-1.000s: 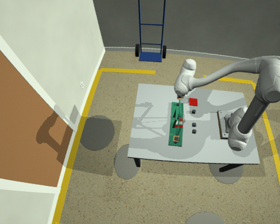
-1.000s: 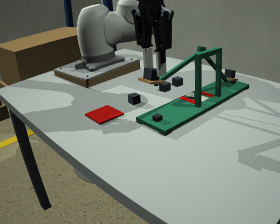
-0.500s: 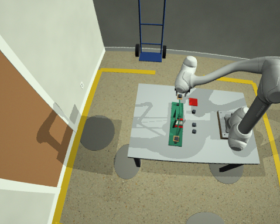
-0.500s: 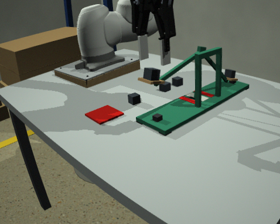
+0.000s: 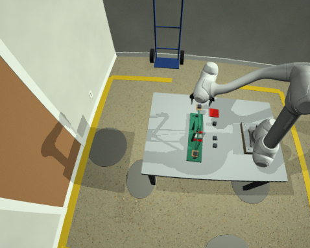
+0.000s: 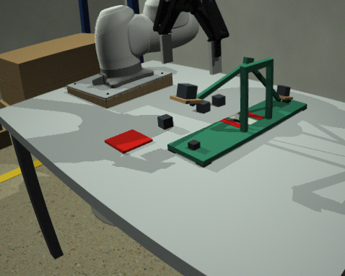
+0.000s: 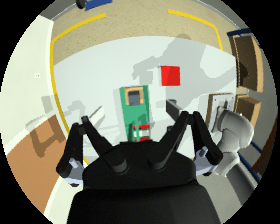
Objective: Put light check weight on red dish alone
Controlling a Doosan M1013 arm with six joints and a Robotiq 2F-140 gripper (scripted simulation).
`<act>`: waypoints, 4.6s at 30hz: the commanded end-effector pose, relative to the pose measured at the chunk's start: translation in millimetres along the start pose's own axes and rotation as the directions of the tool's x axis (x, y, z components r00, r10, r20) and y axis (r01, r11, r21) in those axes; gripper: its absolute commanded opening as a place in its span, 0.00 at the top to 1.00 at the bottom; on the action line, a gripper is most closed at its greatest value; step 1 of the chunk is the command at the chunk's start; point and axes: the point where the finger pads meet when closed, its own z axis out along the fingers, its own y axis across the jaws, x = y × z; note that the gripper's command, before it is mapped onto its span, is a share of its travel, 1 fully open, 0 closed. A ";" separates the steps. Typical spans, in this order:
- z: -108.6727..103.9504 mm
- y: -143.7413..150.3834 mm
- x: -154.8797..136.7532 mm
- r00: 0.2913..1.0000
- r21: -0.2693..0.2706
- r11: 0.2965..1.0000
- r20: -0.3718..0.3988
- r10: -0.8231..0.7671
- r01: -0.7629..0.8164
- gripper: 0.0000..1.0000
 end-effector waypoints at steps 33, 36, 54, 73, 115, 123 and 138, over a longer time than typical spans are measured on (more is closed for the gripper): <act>-86.0 2.1 -1.0 1.000 0.000 1.000 0.000 0.000 0.000 0.00; -86.0 6.3 -3.0 1.000 0.000 1.000 0.000 0.000 0.000 0.00; -86.0 113.1 -53.2 1.000 0.000 1.000 0.000 0.000 0.000 0.00; -86.0 170.0 -80.0 1.000 0.000 1.000 0.000 0.000 0.000 0.00; -86.0 170.0 -80.0 1.000 0.000 1.000 0.000 0.000 0.000 0.00; -86.0 170.0 -80.0 1.000 0.000 1.000 0.000 0.000 0.000 0.00; -86.0 170.0 -80.0 1.000 0.000 1.000 0.000 0.000 0.000 0.00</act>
